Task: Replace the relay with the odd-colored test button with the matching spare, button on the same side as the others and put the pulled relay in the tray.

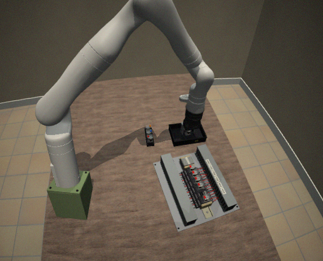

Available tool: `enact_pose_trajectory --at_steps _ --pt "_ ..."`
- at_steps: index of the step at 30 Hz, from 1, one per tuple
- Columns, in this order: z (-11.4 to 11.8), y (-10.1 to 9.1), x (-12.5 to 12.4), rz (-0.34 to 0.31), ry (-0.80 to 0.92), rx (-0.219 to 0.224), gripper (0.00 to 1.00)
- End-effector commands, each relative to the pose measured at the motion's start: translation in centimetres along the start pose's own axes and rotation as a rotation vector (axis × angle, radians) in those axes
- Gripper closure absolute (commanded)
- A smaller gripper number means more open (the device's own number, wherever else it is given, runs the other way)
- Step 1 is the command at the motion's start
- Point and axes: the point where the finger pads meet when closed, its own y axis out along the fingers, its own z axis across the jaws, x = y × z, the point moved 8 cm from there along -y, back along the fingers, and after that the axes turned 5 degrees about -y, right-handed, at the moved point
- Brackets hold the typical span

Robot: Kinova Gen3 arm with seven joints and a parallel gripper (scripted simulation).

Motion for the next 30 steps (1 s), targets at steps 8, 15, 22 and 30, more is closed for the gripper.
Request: enact_pose_trajectory --at_steps 8,15,22,30 --pt "0.08 -0.49 0.03 -0.003 0.001 0.002 0.0" --pt "0.12 -0.4 -0.04 -0.002 -0.001 0.004 0.0" --pt "0.13 -0.59 -0.02 -0.003 0.001 0.003 0.0" --pt "0.06 -0.48 -0.09 -0.002 -0.002 0.002 0.0"
